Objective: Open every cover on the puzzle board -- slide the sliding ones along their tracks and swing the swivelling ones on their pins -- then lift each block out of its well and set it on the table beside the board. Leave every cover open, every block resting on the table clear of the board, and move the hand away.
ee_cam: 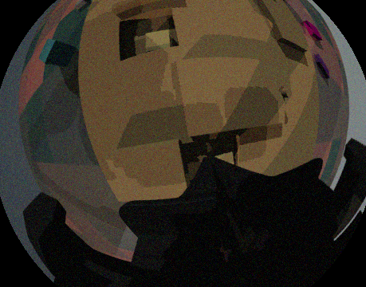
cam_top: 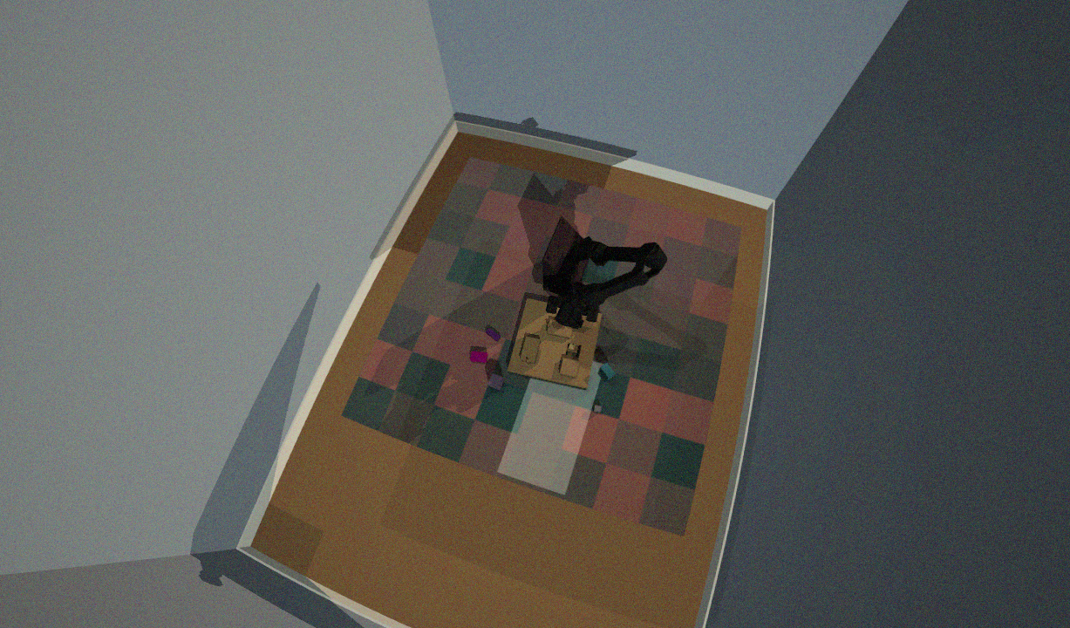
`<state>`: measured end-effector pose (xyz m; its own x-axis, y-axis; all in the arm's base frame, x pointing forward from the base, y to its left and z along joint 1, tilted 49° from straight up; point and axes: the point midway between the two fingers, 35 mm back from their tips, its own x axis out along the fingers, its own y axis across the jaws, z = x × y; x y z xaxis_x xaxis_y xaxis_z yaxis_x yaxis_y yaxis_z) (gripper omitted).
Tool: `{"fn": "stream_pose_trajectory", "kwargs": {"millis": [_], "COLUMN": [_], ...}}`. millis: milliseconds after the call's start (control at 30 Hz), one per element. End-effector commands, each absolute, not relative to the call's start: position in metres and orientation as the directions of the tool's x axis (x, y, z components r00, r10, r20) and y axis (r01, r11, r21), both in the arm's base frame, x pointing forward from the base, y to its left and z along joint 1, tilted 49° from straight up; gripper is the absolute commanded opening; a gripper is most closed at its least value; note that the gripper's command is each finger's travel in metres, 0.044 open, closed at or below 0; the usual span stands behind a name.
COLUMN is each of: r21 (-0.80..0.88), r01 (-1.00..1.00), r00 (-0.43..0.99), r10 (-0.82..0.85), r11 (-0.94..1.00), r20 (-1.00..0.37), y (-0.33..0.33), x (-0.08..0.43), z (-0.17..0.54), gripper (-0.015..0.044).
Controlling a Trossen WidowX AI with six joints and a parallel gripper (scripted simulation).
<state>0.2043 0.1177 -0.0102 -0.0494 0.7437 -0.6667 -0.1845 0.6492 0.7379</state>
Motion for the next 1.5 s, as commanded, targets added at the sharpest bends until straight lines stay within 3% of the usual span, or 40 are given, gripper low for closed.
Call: {"fn": "stream_pose_trajectory", "kwargs": {"millis": [0,1467], "r21": [0.741,0.743], "r01": [-0.182,-0.182], "r00": [-0.048,-0.049], "r10": [0.747,0.749], "r11": [0.646,0.644], "r20": [-0.663,-0.661], "y": [0.121,0.122], "x": [0.202,0.197], "z": [-0.006,0.025], "gripper": [0.0000,0.0000]}}
